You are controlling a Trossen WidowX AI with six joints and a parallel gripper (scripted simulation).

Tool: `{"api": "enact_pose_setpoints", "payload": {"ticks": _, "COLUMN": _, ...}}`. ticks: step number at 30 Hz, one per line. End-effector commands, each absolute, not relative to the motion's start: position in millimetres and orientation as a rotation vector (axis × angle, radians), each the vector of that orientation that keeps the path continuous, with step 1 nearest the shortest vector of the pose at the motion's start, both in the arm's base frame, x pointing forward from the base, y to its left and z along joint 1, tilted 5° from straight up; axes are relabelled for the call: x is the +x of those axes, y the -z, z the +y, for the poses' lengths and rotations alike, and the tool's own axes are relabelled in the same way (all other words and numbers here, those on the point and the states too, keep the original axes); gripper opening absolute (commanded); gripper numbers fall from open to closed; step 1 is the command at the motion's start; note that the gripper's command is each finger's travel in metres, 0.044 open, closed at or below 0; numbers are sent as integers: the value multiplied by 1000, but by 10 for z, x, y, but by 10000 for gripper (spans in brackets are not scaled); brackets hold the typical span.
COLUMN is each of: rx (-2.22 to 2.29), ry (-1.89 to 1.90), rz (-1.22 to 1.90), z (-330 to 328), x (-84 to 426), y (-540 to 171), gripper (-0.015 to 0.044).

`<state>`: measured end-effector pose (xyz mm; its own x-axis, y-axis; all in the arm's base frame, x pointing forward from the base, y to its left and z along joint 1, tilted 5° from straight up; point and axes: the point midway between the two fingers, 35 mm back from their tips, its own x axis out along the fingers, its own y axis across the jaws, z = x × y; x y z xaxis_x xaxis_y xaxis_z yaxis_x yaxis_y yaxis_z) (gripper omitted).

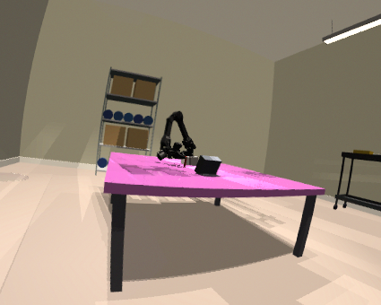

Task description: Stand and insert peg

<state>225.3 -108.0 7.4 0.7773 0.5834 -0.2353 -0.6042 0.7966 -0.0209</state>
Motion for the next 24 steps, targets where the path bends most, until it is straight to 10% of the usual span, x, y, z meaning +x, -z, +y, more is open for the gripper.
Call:
{"api": "enact_pose_setpoints", "payload": {"ticks": 1, "rx": -97, "ry": -644, "rz": 223, "z": -1085, "x": 2240, "y": -56, "gripper": 49}}
{"api": "enact_pose_setpoints", "payload": {"ticks": 24, "rx": -81, "ry": -626, "rz": 202, "z": -1101, "x": 2206, "y": -47, "gripper": 49}}
